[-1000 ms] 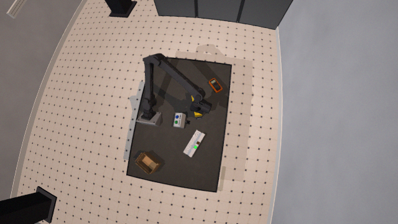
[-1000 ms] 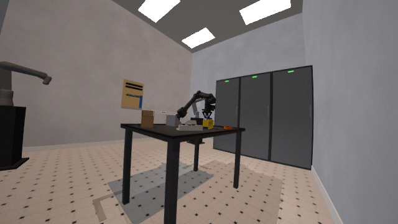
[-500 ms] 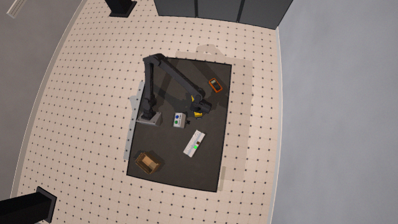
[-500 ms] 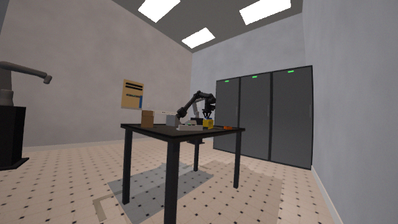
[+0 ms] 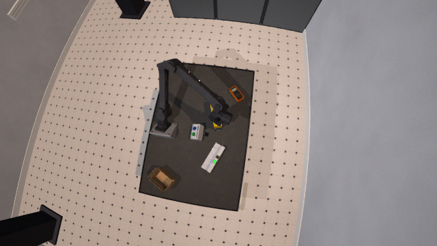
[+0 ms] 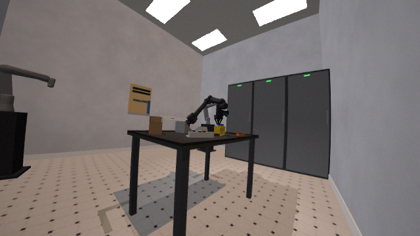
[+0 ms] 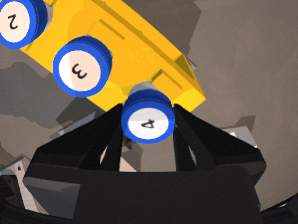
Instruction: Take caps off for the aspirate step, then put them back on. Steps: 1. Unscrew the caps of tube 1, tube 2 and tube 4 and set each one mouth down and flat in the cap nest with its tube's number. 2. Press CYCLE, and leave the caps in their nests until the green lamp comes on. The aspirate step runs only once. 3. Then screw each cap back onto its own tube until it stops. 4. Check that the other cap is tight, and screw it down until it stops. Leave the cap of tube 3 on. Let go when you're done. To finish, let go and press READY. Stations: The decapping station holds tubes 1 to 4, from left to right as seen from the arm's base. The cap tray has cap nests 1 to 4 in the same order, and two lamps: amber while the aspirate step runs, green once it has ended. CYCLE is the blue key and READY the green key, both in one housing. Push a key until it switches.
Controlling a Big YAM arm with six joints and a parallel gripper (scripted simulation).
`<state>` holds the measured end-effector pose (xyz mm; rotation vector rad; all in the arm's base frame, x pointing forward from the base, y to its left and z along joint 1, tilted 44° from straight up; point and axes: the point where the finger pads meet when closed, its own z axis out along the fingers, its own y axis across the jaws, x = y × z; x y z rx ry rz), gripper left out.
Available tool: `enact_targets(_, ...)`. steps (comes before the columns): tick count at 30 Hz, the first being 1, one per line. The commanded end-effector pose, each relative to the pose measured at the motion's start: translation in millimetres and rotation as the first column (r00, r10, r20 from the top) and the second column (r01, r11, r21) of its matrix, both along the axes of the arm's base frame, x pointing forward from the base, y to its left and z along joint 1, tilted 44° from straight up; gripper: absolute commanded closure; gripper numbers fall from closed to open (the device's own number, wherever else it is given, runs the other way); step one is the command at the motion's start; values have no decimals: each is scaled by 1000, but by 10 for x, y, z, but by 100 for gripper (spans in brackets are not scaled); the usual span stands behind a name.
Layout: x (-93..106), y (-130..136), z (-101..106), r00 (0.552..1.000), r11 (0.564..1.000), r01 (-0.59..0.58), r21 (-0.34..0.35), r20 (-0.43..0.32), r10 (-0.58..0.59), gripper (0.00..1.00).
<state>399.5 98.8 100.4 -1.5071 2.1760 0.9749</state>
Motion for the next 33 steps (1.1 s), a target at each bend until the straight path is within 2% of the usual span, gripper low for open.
enact_targets(1,100,88,60,973,985,169,-45,-152,-174,100)
enact_targets(4,99,89,60,928,960,267,-83,-245,-280,100)
enact_targets(8,97,89,62,838,910,387,-148,-356,-414,100)
enact_targets(10,97,89,62,838,910,387,-148,-356,-414,100)
enact_targets(11,97,90,68,810,895,415,-166,-380,-446,100)
enact_targets(14,95,90,63,714,843,489,-226,-451,-535,100)
enact_targets(18,93,91,63,563,760,568,-315,-525,-638,100)
enact_targets(19,89,19,69,555,755,574,-315,-529,-643,100)
enact_targets(20,92,91,62,521,738,584,-338,-541,-660,100)
enact_targets(23,88,93,58,388,667,621,-412,-577,-718,100)
enact_targets(24,89,20,68,380,661,626,-413,-579,-721,100)
enact_targets(25,86,93,57,342,642,630,-437,-586,-734,100)
enact_targets(27,86,93,57,342,642,630,-437,-586,-734,100)
enact_targets(33,78,96,51,51,487,646,-588,-604,-796,100)
